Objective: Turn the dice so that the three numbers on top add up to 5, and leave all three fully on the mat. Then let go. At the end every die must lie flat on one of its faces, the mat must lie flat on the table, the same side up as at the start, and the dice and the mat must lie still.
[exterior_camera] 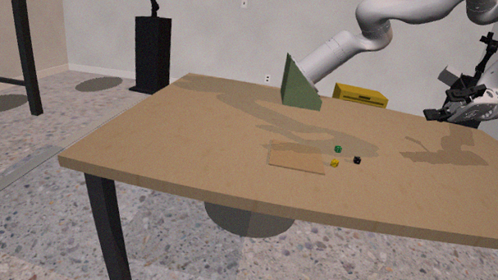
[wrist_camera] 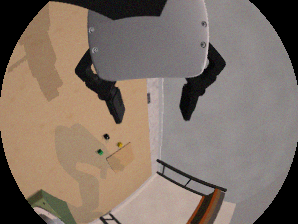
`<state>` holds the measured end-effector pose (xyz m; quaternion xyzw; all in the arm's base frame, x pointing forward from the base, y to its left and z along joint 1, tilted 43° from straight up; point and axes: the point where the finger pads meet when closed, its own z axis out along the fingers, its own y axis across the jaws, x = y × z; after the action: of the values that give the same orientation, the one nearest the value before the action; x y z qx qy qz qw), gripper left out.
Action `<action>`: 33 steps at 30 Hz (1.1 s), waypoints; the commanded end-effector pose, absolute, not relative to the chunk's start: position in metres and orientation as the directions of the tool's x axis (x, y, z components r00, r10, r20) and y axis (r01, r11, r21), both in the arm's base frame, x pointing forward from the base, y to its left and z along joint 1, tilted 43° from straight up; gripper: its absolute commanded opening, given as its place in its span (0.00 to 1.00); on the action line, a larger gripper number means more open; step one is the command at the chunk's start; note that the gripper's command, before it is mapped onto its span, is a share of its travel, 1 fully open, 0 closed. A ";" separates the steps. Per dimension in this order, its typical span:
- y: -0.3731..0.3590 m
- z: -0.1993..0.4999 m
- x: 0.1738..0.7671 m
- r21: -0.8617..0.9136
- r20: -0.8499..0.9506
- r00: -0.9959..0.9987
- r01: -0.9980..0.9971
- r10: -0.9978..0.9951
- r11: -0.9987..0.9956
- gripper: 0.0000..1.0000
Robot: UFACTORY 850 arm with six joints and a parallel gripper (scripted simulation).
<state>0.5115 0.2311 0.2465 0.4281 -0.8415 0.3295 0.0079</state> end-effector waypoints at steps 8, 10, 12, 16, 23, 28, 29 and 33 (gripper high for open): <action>0.231 0.247 0.512 -0.548 0.294 -0.634 -0.725 -0.715 0.417 1.00; 0.231 0.247 0.512 -0.548 0.294 -0.634 -0.725 -0.715 0.417 1.00; 0.231 0.247 0.512 -0.548 0.294 -0.634 -0.725 -0.715 0.417 1.00; 0.231 0.247 0.512 -0.548 0.294 -0.634 -0.725 -0.715 0.417 1.00; 0.223 0.238 0.508 -0.536 0.271 -0.700 -0.680 -0.660 0.501 1.00; 0.209 0.221 0.500 -0.510 0.233 -0.816 -0.566 -0.530 0.648 1.00; 0.206 0.218 0.499 -0.505 0.227 -0.833 -0.544 -0.505 0.670 1.00; 0.200 0.210 0.495 -0.490 0.212 -0.880 -0.472 -0.424 0.733 1.00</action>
<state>0.4985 0.2073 0.2182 0.2890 -0.9121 0.2887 0.0350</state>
